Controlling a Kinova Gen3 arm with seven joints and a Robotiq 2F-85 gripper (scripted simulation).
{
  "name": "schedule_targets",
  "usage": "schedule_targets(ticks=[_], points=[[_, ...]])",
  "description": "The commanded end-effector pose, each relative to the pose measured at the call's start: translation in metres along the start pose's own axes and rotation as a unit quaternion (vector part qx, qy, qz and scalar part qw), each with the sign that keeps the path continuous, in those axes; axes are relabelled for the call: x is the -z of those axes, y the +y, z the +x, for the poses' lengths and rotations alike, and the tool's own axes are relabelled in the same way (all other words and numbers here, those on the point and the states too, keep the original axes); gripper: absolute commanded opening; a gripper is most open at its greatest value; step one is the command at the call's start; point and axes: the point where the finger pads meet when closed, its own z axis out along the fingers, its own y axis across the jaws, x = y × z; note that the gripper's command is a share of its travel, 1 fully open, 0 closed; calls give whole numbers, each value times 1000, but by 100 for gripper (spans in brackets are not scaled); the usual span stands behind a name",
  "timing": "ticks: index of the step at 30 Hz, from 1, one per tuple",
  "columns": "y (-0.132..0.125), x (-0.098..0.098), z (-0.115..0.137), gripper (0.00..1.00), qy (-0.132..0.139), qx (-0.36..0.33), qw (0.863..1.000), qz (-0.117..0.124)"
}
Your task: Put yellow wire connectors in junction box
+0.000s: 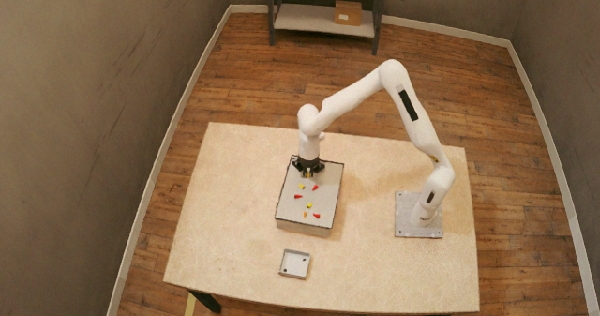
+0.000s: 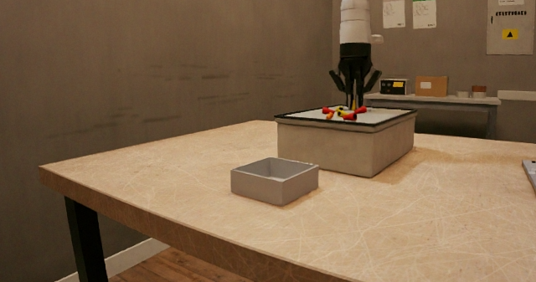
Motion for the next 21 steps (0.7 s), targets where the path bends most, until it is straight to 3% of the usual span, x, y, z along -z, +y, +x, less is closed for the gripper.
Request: schedule_targets(ticks=[1, 6, 16, 21], points=[[0, 1, 0, 18, 0, 0, 1000, 1], [0, 9, 0, 18, 0, 0, 1000, 1], [0, 52, 0, 18, 0, 0, 1000, 1], [0, 63, 0, 18, 0, 0, 1000, 1]])
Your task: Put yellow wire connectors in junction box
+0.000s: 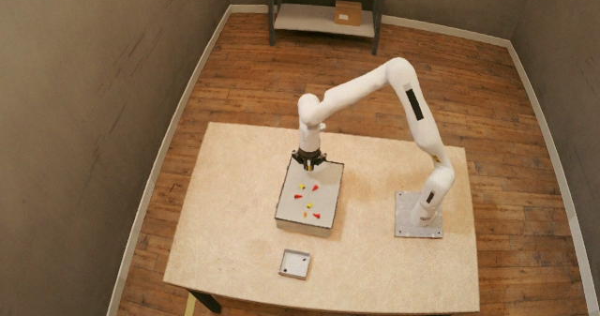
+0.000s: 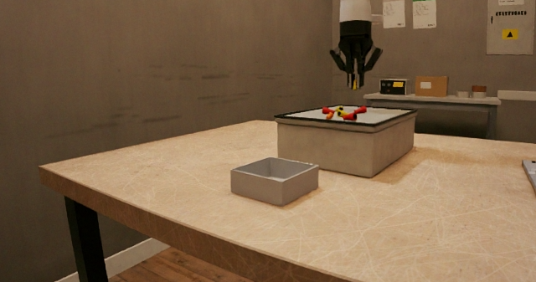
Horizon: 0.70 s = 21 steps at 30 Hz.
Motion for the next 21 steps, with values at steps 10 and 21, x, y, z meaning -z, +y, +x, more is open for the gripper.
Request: schedule_targets(ticks=[10, 21], points=[[-2, 20, 2, 18, 3, -2, 1000, 6], [-2, 20, 1, 18, 3, -2, 1000, 6]])
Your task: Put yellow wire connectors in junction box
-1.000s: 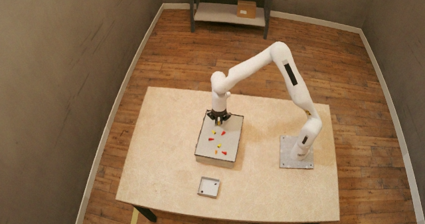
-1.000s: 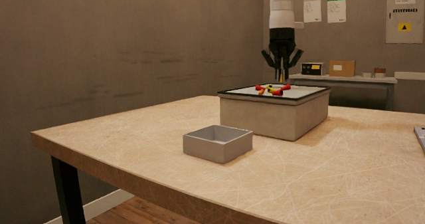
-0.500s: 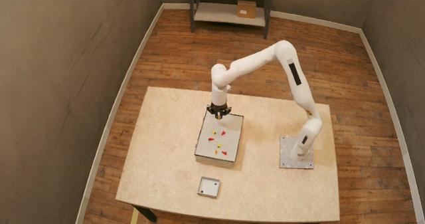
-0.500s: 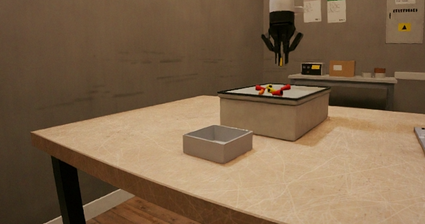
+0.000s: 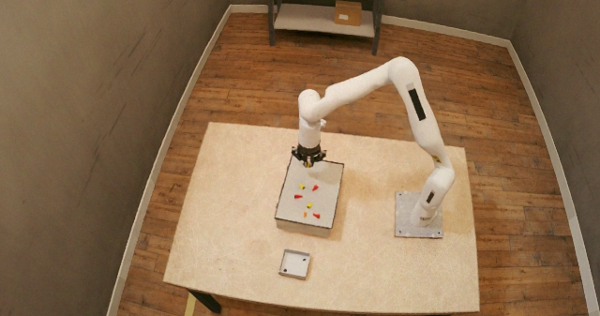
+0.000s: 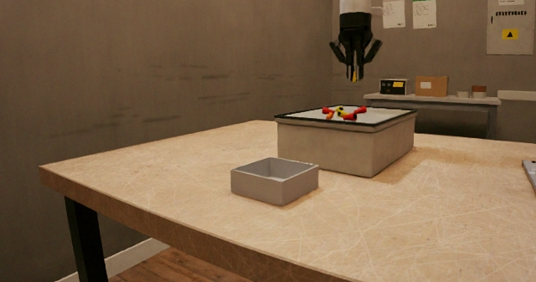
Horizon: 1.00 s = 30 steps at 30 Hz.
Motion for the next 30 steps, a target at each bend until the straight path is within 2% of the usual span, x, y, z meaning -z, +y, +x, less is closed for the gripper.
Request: schedule_targets(ticks=[1, 13, 19, 25, 27, 30], points=[[0, 1, -2, 18, 0, 0, 1000, 1], [-1, 1, -27, 18, 0, 0, 1000, 1], [-2, 1, -58, 18, 0, 0, 1000, 1], [-2, 1, -100, 18, 0, 0, 1000, 1], [-2, 1, -100, 18, 0, 0, 1000, 1], [-3, 1, -124, 18, 0, 0, 1000, 1]])
